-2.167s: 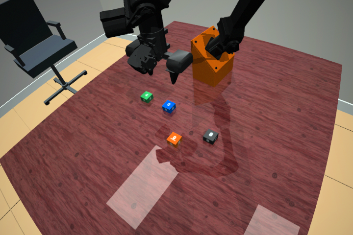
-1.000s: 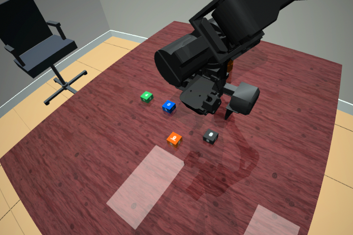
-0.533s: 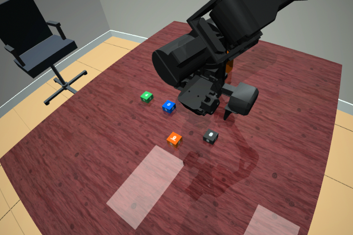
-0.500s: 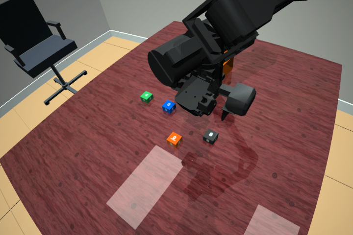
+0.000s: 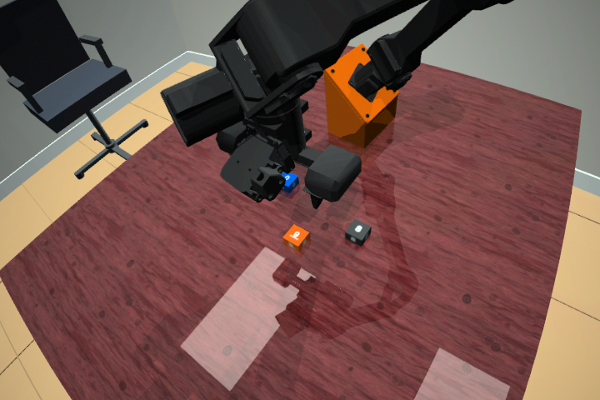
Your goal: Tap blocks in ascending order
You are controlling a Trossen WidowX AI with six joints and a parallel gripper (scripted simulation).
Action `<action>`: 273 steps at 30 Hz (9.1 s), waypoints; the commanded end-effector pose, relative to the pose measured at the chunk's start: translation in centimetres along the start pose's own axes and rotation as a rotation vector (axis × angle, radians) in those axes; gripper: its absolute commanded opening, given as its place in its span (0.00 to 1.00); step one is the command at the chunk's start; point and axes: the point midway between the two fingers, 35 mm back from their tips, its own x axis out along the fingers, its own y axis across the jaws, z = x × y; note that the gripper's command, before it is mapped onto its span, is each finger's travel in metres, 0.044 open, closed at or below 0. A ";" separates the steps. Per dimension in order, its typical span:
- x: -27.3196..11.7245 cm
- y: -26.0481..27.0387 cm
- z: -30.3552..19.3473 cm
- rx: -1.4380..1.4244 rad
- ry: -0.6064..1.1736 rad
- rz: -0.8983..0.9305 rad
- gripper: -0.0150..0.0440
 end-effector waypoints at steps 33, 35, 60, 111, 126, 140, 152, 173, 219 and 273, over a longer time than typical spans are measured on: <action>4.0 -10.6 -8.9 -0.004 -0.001 -0.010 0.75; 7.0 -10.4 -9.0 -0.005 -0.002 -0.007 0.67; 9.2 -10.3 -9.1 -0.005 -0.002 -0.005 0.29; 7.5 -19.8 -8.4 -0.007 -0.003 -0.012 0.29; 8.9 -19.8 -8.4 -0.008 -0.003 -0.012 0.29; 10.8 -19.7 -8.5 -0.008 -0.003 -0.010 0.29; 6.5 -19.9 -8.3 -0.007 -0.003 -0.014 0.29; -0.6 -0.7 -3.4 0.001 -0.009 -0.041 0.29; 11.0 7.8 -5.3 -0.006 -0.004 0.008 0.29; 9.0 0.0 0.3 -0.009 -0.006 0.002 0.29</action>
